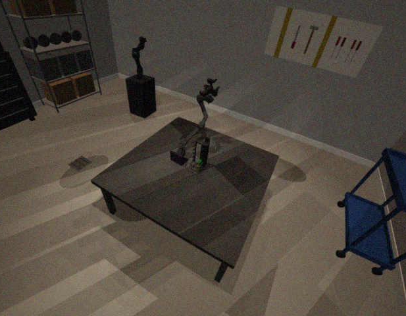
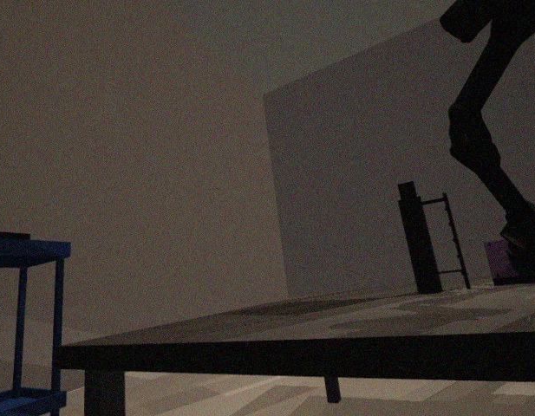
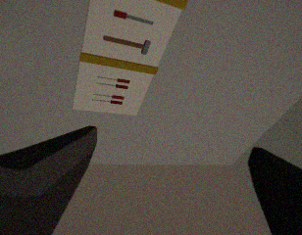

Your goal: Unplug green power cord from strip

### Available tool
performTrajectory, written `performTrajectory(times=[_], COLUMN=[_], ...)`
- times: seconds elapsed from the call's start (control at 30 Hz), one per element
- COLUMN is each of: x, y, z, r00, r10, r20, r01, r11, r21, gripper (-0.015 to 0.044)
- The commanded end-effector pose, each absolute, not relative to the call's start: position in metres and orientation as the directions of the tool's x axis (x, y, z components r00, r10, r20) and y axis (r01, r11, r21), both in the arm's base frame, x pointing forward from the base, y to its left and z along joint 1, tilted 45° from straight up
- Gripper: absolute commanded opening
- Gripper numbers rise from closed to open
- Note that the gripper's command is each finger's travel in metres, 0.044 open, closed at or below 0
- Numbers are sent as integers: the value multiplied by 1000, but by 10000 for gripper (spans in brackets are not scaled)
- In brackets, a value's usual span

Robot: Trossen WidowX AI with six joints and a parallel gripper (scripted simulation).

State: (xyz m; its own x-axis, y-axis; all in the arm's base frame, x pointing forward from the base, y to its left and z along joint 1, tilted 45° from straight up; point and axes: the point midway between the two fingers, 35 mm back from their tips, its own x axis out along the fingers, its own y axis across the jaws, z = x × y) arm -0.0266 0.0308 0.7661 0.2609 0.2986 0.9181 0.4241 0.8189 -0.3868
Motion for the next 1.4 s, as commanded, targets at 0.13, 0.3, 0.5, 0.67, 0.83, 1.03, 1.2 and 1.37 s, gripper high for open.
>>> performTrajectory(times=[0.13,0.3,0.5,0.67,0.83,1.03,1.2,1.37], x=[-48,-94,-155,-198,-231,-246,-238,-225], y=[22,-3,-52,-105,-169,-243,-295,-345], z=[766,766,756,737,708,668,639,602], r00=[190,47,-159,-307,-421,-479,-469,-442], r10=[295,234,109,-35,-217,-421,-554,-686], r20=[936,971,981,951,881,770,688,578], r01=[443,483,479,440,383,282,189,119], r11=[825,845,878,881,837,757,698,594], r21=[-350,-227,-20,175,390,589,691,796], gripper=[269,160,160,160,160,160,160,160])
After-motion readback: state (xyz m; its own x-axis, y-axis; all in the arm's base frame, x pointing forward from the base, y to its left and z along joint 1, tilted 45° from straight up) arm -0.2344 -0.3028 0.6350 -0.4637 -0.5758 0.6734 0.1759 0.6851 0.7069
